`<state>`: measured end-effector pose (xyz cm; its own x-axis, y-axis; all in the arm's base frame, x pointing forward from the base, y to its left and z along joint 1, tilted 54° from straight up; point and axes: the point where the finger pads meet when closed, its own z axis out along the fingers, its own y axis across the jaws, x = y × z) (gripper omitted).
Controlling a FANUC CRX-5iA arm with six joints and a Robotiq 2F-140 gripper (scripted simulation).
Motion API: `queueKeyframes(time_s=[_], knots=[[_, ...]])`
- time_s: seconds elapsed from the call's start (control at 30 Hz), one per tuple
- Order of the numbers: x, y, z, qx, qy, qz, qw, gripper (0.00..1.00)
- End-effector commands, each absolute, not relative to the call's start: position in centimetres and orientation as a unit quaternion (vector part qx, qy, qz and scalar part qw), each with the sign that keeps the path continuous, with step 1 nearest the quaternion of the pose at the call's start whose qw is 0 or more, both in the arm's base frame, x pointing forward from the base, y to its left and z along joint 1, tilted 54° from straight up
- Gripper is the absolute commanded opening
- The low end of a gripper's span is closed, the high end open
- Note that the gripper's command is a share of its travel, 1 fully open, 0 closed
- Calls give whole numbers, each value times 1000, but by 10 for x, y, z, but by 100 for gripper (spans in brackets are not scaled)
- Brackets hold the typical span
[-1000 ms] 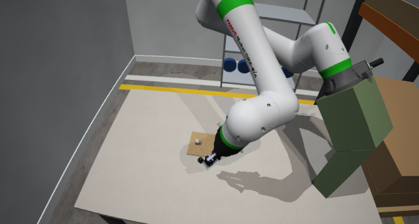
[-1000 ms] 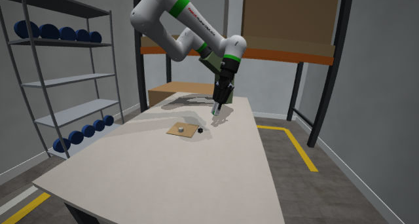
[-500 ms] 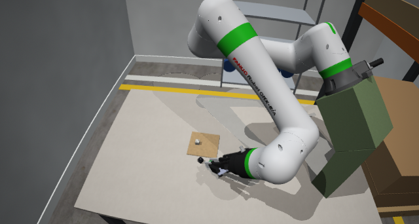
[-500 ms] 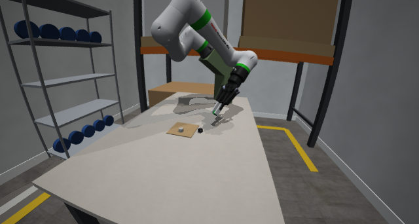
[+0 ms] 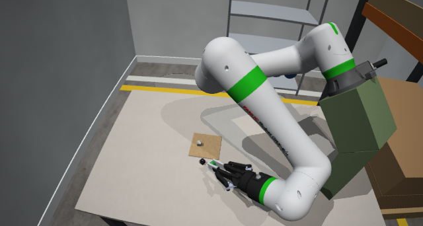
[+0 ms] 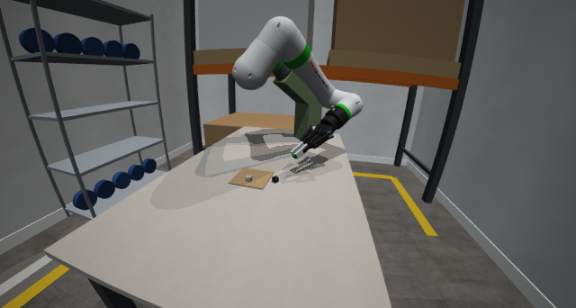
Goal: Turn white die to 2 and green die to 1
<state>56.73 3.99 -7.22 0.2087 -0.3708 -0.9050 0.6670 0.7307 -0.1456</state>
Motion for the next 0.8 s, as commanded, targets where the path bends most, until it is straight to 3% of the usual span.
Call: queueKeyframes(time_s=[0.0, 0.77], knots=[[569, 39, -72, 137, 521, -341, 771, 9], [599, 6, -105, 137, 521, -341, 771, 9]])
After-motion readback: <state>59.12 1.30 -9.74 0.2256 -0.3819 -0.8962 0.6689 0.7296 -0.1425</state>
